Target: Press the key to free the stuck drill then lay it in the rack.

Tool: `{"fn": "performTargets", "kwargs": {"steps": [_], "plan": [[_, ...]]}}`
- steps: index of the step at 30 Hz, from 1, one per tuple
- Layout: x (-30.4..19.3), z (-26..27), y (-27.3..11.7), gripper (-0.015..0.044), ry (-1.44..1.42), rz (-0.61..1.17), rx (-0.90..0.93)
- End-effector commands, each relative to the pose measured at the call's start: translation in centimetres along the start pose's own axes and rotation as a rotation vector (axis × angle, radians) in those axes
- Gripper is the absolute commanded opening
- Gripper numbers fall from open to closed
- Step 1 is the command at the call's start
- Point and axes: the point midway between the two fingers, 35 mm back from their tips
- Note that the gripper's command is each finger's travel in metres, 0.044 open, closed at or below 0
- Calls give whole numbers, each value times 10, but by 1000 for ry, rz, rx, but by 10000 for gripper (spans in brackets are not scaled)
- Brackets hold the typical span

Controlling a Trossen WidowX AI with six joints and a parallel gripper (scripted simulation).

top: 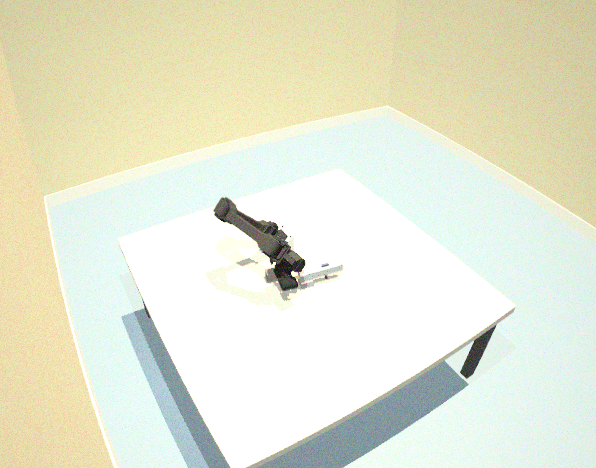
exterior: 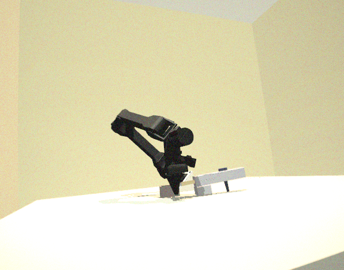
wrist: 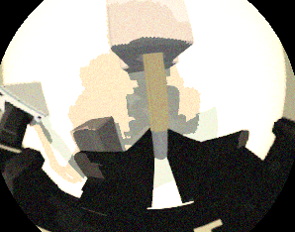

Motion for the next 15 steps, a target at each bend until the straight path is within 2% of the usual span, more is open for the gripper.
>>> {"fn": "performTargets", "kwargs": {"steps": [1, 15], "plan": [[1, 0, 0, 79, 0, -1, 0], [5, -1, 1, 440, -4, 0, -1]]}}
Point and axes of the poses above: the point midway between the two fingers, 35 mm back from their tips, its own y axis out along the fingers, its own z axis across the jaws, x = y × z, and after that the axes turned 5 degrees about -y, right-handed
